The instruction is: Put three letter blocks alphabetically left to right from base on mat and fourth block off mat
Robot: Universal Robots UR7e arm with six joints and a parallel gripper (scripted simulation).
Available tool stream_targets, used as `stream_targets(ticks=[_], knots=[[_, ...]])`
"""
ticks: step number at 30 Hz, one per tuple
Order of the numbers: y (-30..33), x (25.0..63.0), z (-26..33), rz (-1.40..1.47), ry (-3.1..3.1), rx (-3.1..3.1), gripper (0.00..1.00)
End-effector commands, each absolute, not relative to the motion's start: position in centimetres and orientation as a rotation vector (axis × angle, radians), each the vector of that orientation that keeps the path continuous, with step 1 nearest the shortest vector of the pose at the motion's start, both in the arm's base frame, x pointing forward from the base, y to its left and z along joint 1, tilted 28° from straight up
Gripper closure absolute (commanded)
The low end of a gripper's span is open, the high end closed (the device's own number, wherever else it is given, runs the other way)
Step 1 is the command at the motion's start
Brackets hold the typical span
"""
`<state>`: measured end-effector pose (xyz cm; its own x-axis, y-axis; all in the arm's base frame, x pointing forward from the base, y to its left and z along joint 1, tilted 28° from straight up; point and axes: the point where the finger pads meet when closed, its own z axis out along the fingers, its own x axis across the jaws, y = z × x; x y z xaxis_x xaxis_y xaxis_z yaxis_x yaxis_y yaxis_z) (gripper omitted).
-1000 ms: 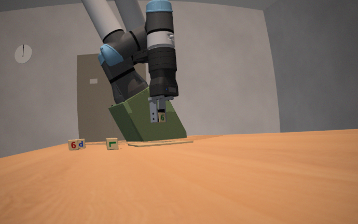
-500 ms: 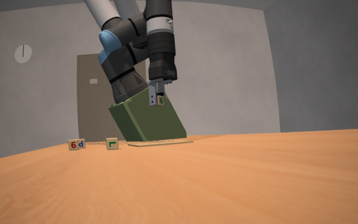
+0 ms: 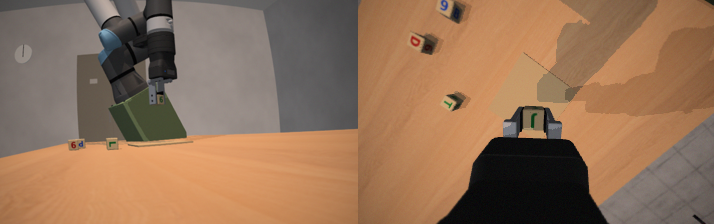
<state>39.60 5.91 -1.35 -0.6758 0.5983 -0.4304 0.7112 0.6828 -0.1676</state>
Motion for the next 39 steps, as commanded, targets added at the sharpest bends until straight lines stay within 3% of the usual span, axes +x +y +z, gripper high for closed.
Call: stream_targets(ticks=[1,39], knots=[[5.78,39.71,-1.16,-0.442,2.510,1.110,0.51],[5.29,39.93,-0.91,-0.278,2.064,1.728,0.51]])
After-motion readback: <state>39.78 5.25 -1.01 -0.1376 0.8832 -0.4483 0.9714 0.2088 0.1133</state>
